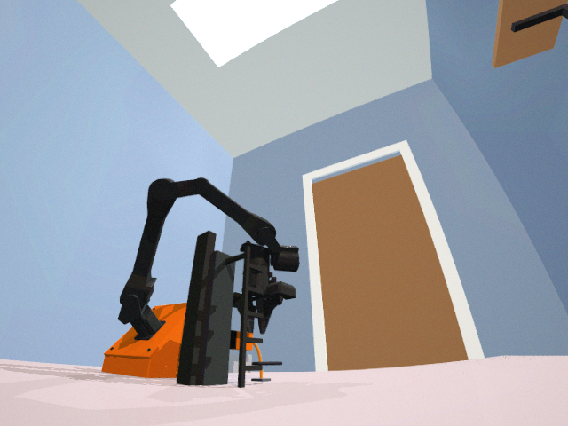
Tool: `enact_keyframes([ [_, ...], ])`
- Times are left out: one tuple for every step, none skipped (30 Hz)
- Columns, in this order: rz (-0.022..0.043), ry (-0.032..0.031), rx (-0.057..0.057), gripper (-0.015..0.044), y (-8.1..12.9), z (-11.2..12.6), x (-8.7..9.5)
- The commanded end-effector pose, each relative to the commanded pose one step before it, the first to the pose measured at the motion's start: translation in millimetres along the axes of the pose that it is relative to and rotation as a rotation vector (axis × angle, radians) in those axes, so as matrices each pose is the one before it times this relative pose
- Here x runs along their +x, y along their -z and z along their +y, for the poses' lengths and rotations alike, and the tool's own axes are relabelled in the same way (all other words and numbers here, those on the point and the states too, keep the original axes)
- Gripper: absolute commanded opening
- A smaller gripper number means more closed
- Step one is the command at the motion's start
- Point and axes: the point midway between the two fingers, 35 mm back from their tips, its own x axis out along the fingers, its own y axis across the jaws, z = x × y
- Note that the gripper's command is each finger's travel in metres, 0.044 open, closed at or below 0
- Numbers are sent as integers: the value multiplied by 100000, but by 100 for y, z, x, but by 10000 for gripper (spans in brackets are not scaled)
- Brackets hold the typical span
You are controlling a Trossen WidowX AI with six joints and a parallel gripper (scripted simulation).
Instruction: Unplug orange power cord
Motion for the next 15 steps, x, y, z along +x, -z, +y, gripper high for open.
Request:
enact_keyframes([
  [313, 123, -355, 160, 650, 4, -35],
  [8, -2, -5, 160, 165, 0, -1],
  [9, -2, -5, 160, 165, 1, 0],
  [9, -2, -5, 160, 165, 1, 0],
  [10, -2, -5, 160, 165, 2, 1],
  [10, -2, -5, 160, 164, 3, 1],
  [11, -2, -5, 160, 164, 4, 2],
  [11, -2, -4, 160, 164, 5, 2],
  [12, -2, -4, 160, 164, 6, 3],
  [12, -2, -4, 160, 164, 7, 3],
  [13, -2, -4, 160, 163, 8, 4],
  [13, -2, -4, 160, 163, 9, 4],
  [13, -2, -4, 160, 163, 10, 5],
  [14, -2, -4, 160, 163, 11, 5],
  [14, -2, -4, 160, 163, 12, 6],
])
